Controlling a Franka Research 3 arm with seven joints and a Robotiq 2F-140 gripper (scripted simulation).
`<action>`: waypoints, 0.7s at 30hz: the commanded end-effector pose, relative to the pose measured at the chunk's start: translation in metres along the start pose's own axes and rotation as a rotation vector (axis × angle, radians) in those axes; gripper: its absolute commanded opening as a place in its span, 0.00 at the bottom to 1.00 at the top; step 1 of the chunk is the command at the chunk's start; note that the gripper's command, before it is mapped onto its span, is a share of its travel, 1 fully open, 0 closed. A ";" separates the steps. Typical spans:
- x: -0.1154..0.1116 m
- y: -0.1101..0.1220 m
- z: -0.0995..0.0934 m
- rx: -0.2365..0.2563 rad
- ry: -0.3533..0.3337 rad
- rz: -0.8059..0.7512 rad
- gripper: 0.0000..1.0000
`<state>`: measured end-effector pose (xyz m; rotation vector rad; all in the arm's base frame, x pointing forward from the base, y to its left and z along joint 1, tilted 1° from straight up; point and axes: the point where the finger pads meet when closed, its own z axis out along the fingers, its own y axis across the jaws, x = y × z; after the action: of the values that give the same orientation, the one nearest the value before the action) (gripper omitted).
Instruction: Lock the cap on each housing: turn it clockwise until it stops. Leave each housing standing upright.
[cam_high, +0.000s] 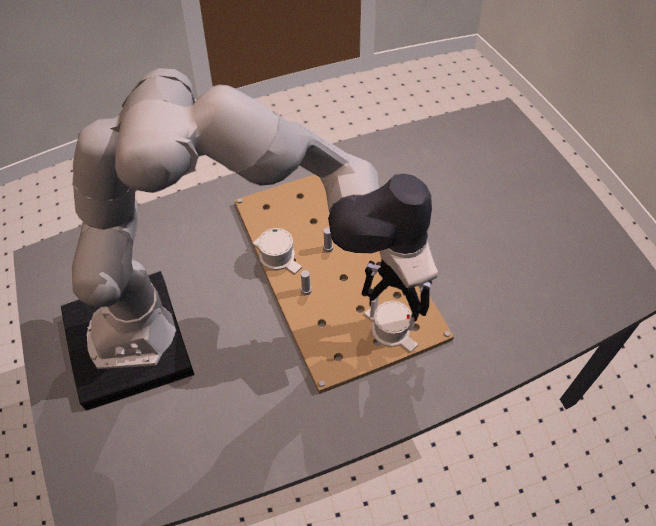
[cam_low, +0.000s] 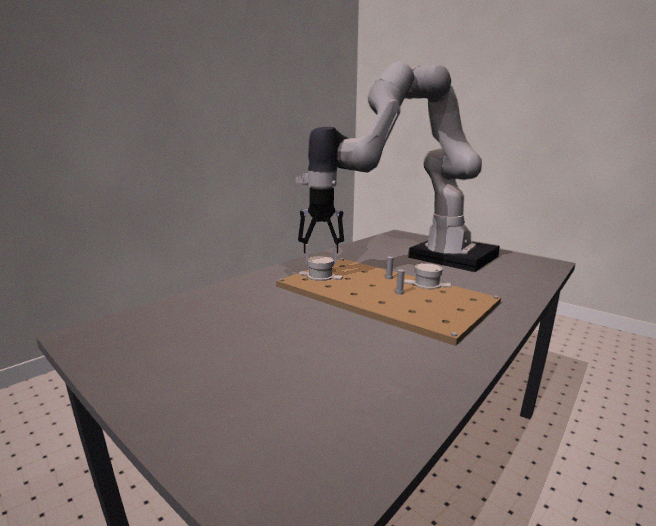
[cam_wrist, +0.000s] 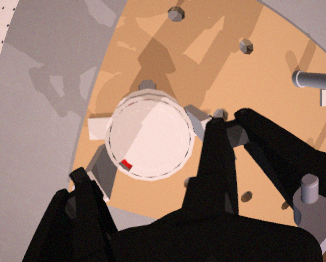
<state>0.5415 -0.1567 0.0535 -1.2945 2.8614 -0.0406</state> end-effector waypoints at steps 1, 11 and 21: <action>-0.005 -0.002 0.001 -0.006 0.001 -0.011 0.10; -0.013 -0.010 0.001 -0.006 0.001 -0.011 0.10; -0.016 -0.013 0.001 -0.006 0.001 -0.011 0.10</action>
<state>0.5618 -0.1562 0.0536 -1.3071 2.8560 -0.0362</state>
